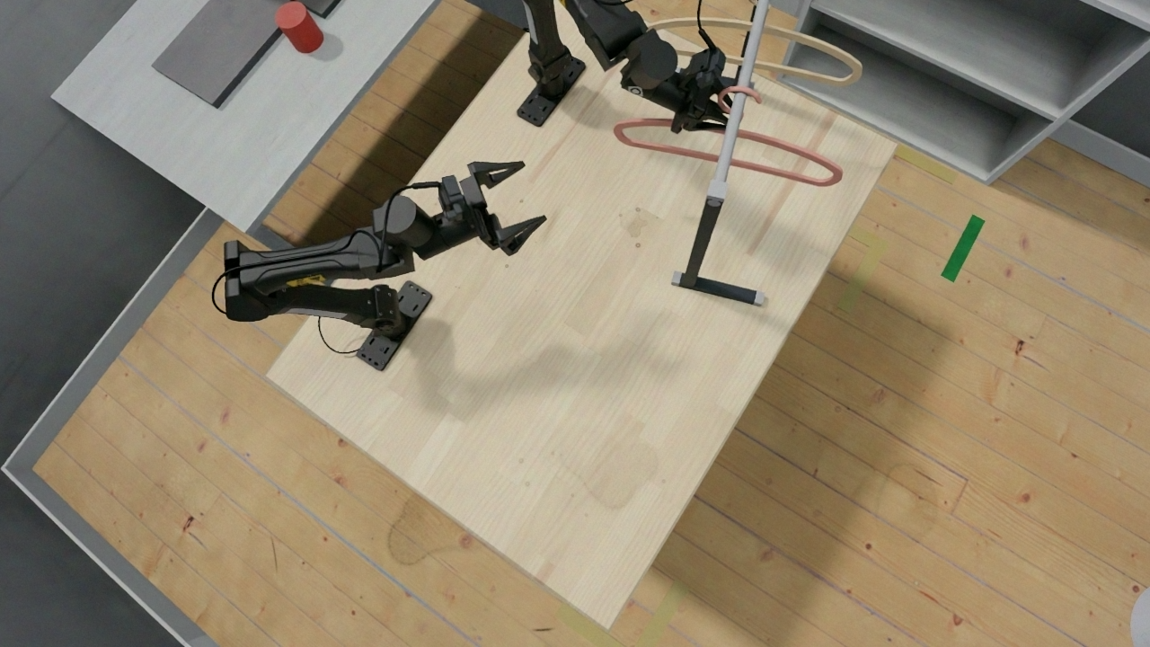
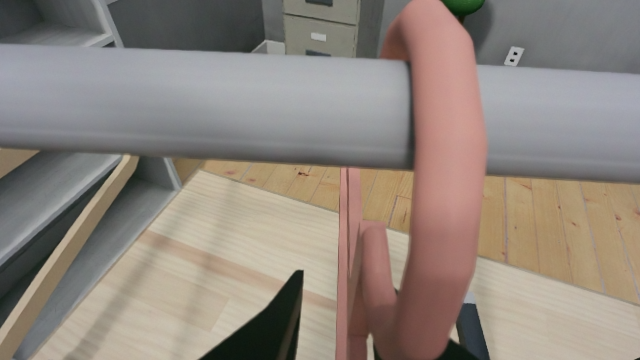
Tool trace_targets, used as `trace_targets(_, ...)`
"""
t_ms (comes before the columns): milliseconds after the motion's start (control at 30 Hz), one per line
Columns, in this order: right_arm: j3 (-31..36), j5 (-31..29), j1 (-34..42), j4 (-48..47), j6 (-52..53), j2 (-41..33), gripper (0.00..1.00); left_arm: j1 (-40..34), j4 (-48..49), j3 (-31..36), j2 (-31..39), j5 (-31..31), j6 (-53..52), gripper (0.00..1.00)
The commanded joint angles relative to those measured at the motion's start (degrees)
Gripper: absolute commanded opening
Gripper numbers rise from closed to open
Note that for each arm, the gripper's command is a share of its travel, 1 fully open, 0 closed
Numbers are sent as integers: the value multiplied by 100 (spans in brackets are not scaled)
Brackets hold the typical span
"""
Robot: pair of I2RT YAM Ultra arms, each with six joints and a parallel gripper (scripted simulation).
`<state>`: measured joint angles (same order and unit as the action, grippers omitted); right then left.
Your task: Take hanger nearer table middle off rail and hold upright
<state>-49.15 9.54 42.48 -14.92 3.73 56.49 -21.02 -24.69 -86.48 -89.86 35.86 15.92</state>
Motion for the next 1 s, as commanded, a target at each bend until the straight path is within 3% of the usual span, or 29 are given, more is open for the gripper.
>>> trace_targets(0, -44, -16, 18, -277, 31, -4, 100, 41, 235, -208, -24, -37, -67, 28)
trace_targets(33, -44, -16, 18, -277, 31, -4, 100, 41, 235, -208, -24, -36, -67, 28)
trace_targets(100, -44, -16, 18, -277, 31, -4, 100, 40, 231, -147, 29, -14, -65, 16)
trace_targets(500, -44, -16, 18, -277, 31, -4, 100, -1, 226, -121, 55, 20, -42, 0)
trace_targets(967, -44, -16, 18, -277, 31, -3, 100, -1, -813, -1319, -208, -56, -98, 0)
